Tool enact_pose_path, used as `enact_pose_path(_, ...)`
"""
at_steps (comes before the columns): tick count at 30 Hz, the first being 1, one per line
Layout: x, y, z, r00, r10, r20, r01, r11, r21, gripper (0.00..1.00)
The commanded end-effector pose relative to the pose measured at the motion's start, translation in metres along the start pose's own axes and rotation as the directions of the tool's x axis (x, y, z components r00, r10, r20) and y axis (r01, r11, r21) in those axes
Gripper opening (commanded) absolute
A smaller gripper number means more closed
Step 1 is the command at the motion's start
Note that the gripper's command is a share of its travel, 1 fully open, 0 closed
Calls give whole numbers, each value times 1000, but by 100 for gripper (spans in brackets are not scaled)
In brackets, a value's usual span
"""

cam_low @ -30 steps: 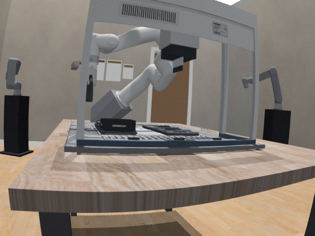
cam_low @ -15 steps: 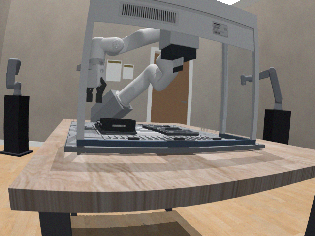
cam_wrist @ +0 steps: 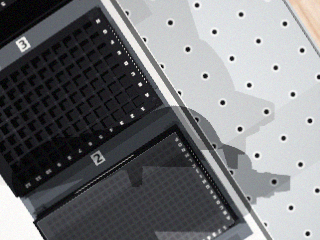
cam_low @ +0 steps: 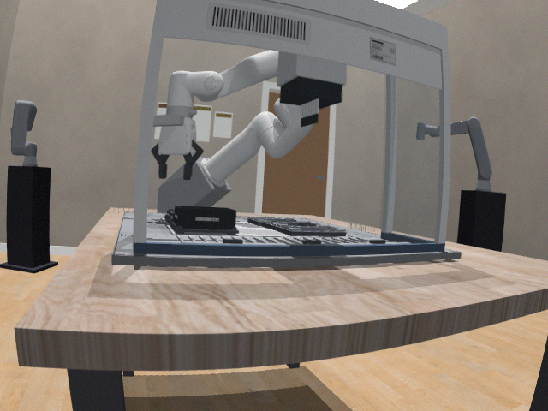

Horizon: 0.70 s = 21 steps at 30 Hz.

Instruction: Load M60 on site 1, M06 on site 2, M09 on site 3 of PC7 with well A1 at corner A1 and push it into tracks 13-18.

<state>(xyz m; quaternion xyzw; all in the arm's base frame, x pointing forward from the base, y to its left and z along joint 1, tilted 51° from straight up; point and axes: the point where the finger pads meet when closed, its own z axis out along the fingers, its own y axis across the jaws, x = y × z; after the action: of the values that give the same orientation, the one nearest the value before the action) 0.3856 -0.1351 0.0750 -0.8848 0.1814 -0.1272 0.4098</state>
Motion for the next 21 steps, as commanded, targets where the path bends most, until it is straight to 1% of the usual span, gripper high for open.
enact_pose_path(1,-31,0,-2,974,-224,-32,224,975,-3,82)
enact_pose_path(7,-61,1,-1,910,-413,-31,413,911,-9,82)
enact_pose_path(9,-61,1,-1,910,-413,-31,413,911,-9,82)
enact_pose_path(13,-81,1,0,847,-531,-29,531,847,-13,82)
enact_pose_path(14,-81,1,0,829,-559,-29,559,829,-14,82)
enact_pose_path(21,-81,1,0,827,-562,-29,562,827,-14,82)
